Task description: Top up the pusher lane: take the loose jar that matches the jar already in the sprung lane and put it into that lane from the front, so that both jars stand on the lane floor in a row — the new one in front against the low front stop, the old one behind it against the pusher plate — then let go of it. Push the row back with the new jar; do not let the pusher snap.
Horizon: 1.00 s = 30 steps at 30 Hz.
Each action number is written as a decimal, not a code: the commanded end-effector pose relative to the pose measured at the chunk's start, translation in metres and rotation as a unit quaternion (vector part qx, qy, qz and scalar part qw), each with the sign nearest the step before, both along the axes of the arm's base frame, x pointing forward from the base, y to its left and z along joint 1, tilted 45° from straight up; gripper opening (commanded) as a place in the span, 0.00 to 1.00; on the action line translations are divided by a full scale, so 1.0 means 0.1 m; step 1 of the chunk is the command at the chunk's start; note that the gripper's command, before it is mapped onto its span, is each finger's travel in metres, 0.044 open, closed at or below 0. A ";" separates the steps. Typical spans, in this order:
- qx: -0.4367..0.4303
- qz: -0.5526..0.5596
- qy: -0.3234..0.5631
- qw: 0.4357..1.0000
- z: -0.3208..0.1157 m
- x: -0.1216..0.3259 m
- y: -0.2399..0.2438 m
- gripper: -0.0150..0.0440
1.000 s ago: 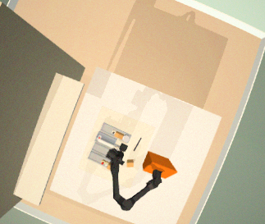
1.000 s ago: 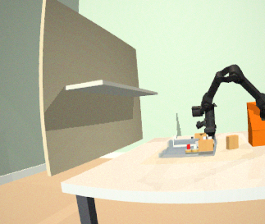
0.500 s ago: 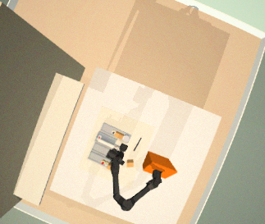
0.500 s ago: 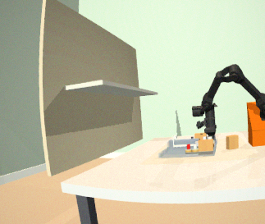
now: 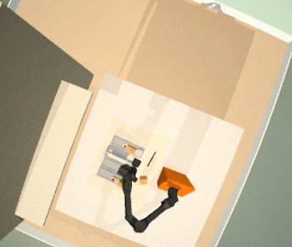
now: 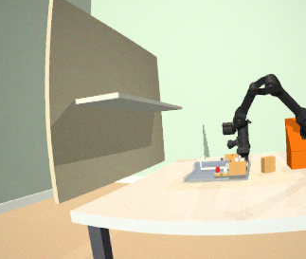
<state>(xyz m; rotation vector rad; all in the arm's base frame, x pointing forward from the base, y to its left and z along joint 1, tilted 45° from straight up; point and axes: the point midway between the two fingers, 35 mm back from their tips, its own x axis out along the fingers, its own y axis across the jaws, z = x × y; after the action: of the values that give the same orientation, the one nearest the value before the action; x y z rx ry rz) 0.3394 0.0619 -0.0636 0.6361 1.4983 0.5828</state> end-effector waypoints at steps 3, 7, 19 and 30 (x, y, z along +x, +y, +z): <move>0.003 -0.001 -0.004 1.000 0.01 0.01 0.01 0.25; 0.003 -0.001 -0.004 1.000 0.01 0.00 0.01 0.25; 0.003 -0.001 -0.004 1.000 0.00 -0.04 0.00 0.25; 0.003 -0.001 -0.004 1.000 0.00 -0.04 0.00 0.25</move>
<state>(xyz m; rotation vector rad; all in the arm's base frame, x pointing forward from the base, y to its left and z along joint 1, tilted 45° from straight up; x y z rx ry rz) 0.3358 0.0620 -0.0639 0.6390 1.4901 0.5848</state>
